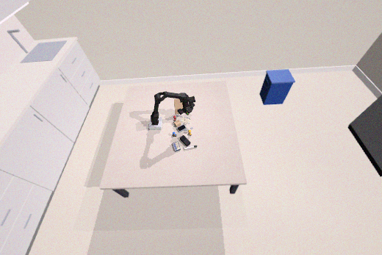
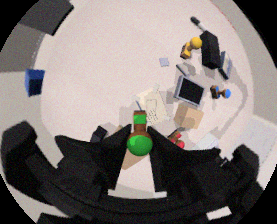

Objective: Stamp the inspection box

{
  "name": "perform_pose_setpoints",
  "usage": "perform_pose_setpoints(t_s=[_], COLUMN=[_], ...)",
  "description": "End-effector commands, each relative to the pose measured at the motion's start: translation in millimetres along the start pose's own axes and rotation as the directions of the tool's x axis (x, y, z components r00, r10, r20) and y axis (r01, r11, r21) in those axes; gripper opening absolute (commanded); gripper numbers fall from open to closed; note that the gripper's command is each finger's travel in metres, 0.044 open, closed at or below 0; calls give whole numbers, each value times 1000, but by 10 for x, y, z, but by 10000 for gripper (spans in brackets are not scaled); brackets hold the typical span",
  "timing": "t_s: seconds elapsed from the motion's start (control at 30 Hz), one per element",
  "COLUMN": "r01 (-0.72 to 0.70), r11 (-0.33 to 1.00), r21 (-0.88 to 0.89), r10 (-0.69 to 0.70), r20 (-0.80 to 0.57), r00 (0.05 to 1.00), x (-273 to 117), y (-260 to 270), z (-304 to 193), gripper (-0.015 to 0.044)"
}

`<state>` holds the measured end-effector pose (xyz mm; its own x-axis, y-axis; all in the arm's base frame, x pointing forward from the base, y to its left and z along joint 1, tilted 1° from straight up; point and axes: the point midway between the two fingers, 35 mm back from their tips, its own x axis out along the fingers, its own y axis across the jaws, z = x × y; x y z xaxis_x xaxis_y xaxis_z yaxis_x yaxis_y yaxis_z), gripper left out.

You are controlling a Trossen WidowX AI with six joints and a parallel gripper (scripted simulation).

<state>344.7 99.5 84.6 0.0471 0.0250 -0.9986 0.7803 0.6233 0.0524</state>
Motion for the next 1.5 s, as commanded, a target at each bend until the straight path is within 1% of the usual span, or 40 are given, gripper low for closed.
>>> perform_pose_setpoints(t_s=[0.0, 0.37, 0.53, 1.47], r01=[7, 4, 4, 3], r11=[1000, 1000, 1000, 1000], r21=[4, 1, 1, 1], r10=[-7, -4, -4, -3], r20=[2, -1, -1, -1], r00=[1000, 1000, 1000, 1000], x=[18, 41, 67, 527], y=[156, 570, 578, 576], z=[-60, -288, -292, -293], gripper=[0, 0, 0, 0])
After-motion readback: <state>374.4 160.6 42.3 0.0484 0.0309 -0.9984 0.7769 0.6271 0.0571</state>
